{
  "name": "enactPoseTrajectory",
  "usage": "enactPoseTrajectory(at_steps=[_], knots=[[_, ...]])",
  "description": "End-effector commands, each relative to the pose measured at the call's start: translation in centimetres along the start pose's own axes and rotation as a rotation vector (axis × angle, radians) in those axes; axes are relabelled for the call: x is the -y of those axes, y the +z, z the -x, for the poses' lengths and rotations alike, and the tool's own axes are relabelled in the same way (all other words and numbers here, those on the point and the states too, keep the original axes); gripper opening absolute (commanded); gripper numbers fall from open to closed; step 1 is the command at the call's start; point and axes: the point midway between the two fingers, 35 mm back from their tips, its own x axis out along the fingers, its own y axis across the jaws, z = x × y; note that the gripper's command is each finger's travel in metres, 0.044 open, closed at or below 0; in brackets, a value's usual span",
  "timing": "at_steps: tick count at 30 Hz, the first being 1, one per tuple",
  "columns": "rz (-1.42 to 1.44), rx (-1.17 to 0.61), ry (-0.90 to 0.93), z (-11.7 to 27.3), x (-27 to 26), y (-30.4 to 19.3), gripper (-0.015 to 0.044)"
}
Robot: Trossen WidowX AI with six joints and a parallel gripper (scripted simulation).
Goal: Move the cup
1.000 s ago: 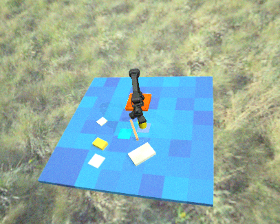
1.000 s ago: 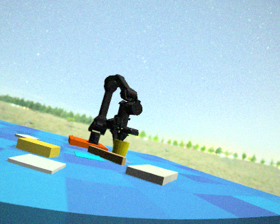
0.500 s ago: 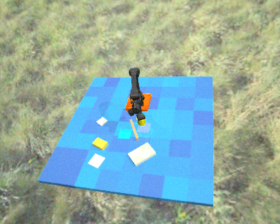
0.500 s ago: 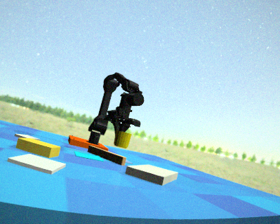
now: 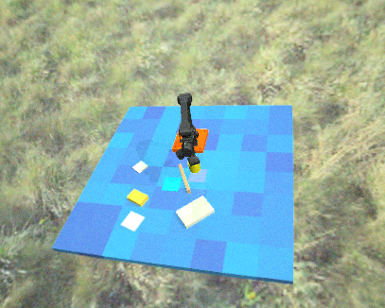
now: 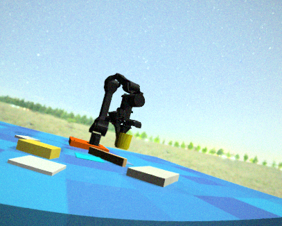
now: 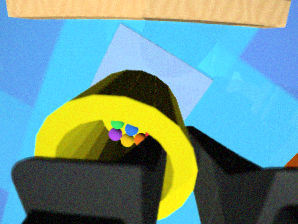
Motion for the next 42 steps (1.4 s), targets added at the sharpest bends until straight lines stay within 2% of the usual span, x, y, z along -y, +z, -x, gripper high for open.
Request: enactPoseTrajectory(at_steps=[1,42], knots=[[0.000,0.000,0.000,0.0,0.0,0.1,0.0000],[0.002,0.003,0.000,0.3,0.2,8.1,0.0000]])
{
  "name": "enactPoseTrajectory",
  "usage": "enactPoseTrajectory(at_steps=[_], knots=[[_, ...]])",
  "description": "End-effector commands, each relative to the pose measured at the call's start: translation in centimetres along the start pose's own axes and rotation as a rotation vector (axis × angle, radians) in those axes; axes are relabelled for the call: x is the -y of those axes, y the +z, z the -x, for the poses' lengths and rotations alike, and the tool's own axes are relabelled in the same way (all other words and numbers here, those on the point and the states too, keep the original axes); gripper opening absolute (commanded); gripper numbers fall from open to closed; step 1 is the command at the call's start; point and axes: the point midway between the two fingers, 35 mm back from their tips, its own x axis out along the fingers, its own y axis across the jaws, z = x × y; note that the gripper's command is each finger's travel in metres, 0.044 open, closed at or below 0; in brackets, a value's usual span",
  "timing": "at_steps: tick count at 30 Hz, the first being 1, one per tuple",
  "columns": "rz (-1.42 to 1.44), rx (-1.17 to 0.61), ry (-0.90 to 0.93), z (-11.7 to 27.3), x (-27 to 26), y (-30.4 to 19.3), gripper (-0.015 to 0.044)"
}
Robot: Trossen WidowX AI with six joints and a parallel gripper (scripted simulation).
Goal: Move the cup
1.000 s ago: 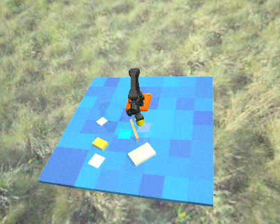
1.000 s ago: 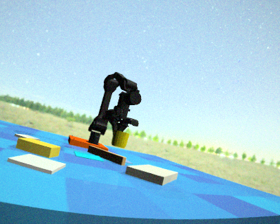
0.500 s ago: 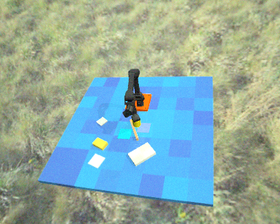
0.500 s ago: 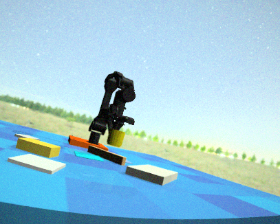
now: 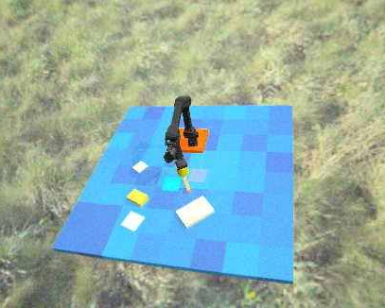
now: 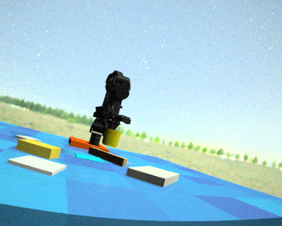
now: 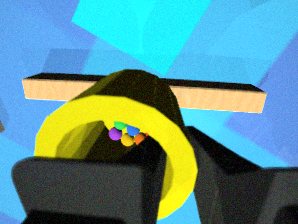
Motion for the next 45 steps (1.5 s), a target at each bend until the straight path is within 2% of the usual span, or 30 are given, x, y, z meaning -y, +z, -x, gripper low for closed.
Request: enactPoseTrajectory(at_steps=[1,32,45], knots=[[0.002,-0.005,0.001,0.0,0.0,0.9,0.0000],[0.002,0.002,0.000,0.3,0.5,8.6,0.0000],[0.002,0.002,0.000,-1.1,0.5,8.7,0.0000]])
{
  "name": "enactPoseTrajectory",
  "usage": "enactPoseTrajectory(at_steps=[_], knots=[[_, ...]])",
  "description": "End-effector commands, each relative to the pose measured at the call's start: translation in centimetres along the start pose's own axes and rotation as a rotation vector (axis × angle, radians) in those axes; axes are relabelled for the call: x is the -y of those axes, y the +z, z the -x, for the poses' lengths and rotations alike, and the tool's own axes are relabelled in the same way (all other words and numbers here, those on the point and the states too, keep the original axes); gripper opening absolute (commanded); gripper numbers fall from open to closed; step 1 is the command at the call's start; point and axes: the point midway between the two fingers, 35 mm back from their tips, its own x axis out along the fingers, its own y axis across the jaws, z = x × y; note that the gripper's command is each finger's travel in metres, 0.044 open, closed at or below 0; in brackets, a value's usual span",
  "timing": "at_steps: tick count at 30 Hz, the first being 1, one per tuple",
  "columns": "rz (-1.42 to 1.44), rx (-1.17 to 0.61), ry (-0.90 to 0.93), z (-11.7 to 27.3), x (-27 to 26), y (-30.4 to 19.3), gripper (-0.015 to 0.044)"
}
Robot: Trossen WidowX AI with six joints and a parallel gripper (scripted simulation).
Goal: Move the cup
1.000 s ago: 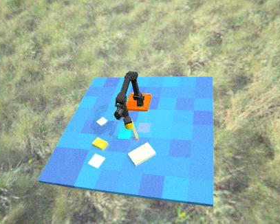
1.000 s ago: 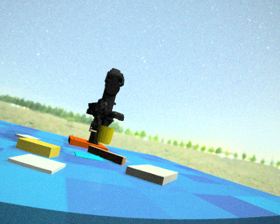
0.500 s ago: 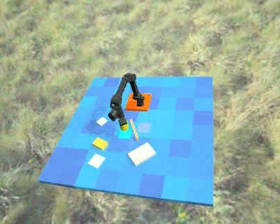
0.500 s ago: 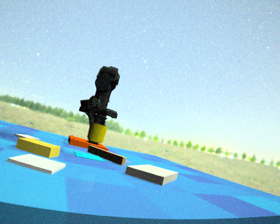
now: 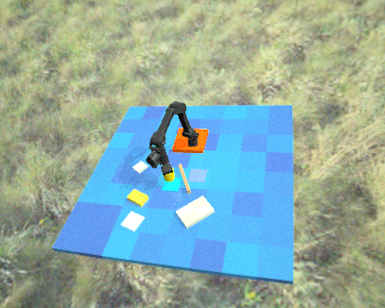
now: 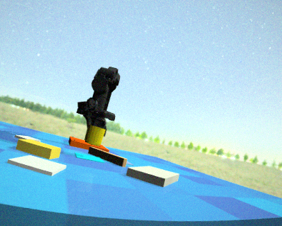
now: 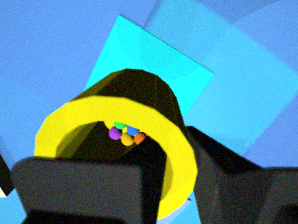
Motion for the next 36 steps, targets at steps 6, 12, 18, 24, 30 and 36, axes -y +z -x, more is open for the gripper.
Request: enactPoseTrajectory(at_steps=[6,12,18,24,30,36], knots=[[0.003,-0.007,-0.001,-1.4,0.0,0.0,0.0000],[0.003,-0.007,-0.001,-2.3,0.0,0.0,0.0000],[0.003,-0.007,-0.001,-3.2,0.0,0.0,0.0000],[0.003,-0.007,-0.001,-4.0,0.0,0.0,0.0000],[0.003,-0.007,-0.001,-4.8,0.1,0.0,0.0000],[0.002,-0.002,-0.002,-4.6,0.1,0.1,0.0000]])
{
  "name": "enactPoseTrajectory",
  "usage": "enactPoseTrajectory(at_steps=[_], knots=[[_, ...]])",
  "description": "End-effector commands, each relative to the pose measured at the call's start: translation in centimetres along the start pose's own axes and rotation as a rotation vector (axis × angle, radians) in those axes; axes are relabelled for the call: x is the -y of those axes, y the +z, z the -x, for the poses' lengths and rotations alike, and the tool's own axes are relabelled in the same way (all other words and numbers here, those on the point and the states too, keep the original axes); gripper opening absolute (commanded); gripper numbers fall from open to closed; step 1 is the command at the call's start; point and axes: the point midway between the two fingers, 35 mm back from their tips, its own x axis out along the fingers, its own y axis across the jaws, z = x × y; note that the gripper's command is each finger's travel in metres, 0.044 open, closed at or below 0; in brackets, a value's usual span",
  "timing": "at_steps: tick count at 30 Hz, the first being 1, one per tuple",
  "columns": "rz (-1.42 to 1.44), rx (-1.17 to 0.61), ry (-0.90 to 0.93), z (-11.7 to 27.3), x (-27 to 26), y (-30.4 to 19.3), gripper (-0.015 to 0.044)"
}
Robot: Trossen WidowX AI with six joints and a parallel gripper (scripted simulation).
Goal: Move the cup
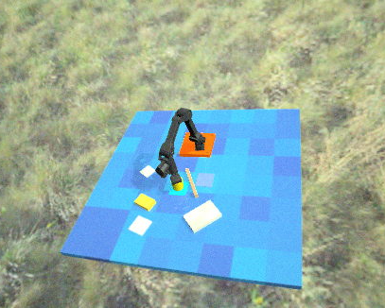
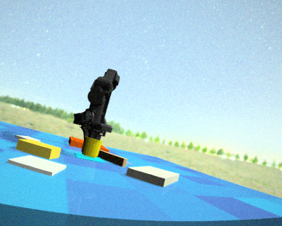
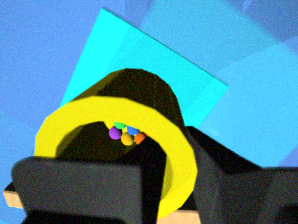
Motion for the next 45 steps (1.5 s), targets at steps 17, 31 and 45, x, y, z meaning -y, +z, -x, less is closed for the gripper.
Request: enactPoseTrajectory(at_steps=[17,31,45], knots=[[0.000,0.001,0.001,0.1,0.0,0.0,0.0147],[0.000,0.000,0.001,1.1,-0.1,0.1,0.0147],[0.000,-0.001,0.002,2.9,-0.1,0.2,0.0147]])
